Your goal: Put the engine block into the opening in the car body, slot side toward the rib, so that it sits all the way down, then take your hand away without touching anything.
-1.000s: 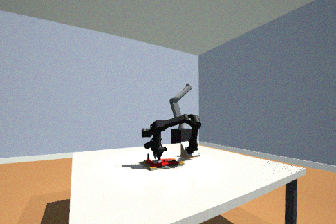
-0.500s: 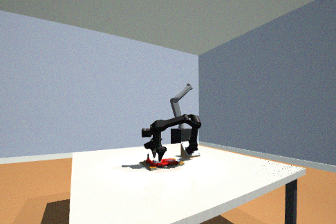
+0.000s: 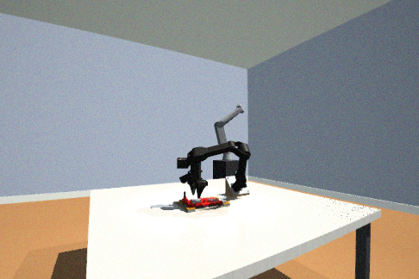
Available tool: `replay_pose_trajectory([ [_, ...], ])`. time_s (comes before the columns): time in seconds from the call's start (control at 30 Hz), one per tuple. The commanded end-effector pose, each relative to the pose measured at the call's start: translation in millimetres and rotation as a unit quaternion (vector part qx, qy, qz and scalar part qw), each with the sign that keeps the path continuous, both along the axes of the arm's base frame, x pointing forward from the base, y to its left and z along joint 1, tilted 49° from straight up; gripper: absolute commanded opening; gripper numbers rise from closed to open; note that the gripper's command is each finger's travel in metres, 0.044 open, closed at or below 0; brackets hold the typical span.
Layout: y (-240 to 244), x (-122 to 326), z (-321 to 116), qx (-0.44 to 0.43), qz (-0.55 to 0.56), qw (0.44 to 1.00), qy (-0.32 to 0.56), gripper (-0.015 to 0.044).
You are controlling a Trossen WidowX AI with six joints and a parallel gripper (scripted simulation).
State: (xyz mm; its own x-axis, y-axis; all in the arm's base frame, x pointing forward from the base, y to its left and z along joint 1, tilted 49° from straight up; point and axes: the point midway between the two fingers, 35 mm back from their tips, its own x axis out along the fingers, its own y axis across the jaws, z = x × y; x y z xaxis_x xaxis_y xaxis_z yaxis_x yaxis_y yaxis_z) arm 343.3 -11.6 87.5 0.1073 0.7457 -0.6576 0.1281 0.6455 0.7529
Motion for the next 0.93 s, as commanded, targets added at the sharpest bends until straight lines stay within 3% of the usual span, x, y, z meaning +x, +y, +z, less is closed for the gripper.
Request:
replay_pose_trajectory([
  [0.0, -1.0, 0.7, 0.9, -0.002, 0.002, 1.000, -0.002, 0.0256],
  [0.33, -1.0, 0.7, 0.9, -0.002, 0.002, 1.000, -0.002, 0.0000],
  [0.9, -1.0, 0.7, 0.9, -0.002, 0.002, 1.000, -0.002, 0.0000],
])
